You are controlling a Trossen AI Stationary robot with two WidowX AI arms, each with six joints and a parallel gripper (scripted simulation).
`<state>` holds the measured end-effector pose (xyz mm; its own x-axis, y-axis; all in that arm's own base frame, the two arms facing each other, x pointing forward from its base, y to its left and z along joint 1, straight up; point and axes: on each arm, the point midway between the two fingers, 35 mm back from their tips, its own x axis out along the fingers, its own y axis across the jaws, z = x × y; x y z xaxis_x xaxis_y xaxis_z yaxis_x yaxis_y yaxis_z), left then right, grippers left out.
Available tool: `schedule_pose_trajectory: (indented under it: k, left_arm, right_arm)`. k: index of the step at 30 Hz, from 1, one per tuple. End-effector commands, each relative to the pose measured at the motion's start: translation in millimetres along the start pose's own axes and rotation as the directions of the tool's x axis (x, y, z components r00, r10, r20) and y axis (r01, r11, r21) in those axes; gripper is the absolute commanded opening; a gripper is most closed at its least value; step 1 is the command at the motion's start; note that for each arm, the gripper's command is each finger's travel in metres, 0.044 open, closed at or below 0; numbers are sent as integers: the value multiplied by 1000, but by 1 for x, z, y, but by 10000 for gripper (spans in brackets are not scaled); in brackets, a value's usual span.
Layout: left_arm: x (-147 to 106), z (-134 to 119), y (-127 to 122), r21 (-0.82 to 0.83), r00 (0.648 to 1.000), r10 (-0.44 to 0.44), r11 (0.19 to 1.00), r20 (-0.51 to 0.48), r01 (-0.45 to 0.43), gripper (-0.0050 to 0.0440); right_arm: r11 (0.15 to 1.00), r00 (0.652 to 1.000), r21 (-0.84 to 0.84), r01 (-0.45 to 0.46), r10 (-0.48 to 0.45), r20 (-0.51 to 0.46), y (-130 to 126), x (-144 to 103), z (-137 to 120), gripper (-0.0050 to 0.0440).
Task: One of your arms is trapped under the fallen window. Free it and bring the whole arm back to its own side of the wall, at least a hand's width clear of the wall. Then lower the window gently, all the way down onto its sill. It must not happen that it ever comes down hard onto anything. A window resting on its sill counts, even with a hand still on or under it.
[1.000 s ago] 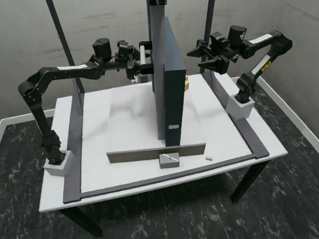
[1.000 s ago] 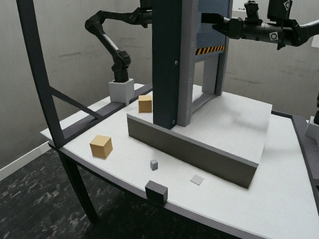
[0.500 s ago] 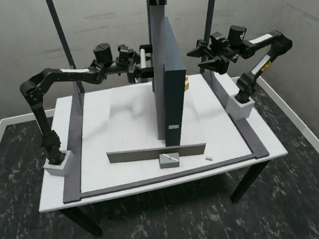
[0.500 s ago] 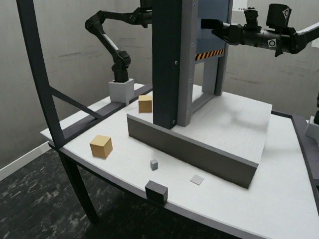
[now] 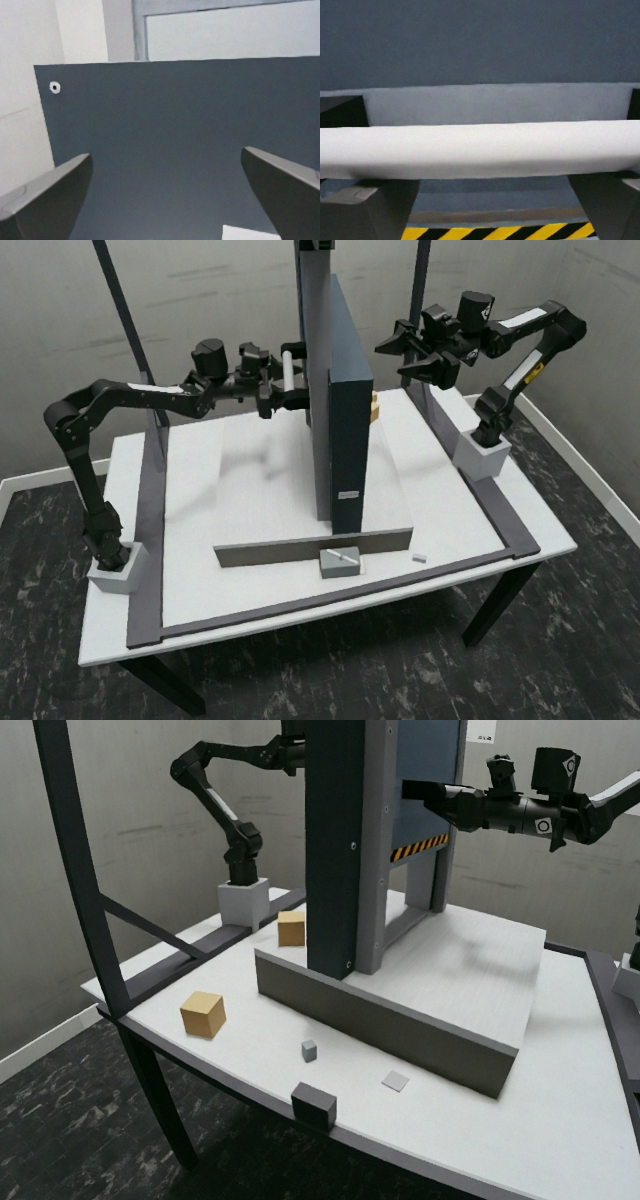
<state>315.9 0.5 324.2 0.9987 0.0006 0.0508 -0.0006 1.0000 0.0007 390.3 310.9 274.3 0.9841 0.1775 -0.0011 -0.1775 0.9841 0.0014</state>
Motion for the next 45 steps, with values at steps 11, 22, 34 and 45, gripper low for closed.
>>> schedule_pose_trajectory:
  k: [11, 22, 34, 45]
  left_arm:
    - [-1, 4, 1, -4, 1000, 4, 1000, 10, -4, 400]
    - [-1, 4, 1, -4, 1000, 4, 1000, 10, -4, 400]
    - [-1, 4, 1, -4, 1000, 4, 1000, 10, -4, 400]
    - [-1, 4, 1, -4, 1000, 4, 1000, 10, -4, 400]
  right_arm:
    - [994, 993, 107, -4, -9, 119, -5, -10, 41, 400]
    - [994, 991, 113, -1, -14, 130, -5, -7, 32, 400]
    - [995, 992, 103, 4, -17, 123, -6, -4, 17, 400]
    - [995, 994, 102, 6, -17, 107, -6, -5, -10, 400]
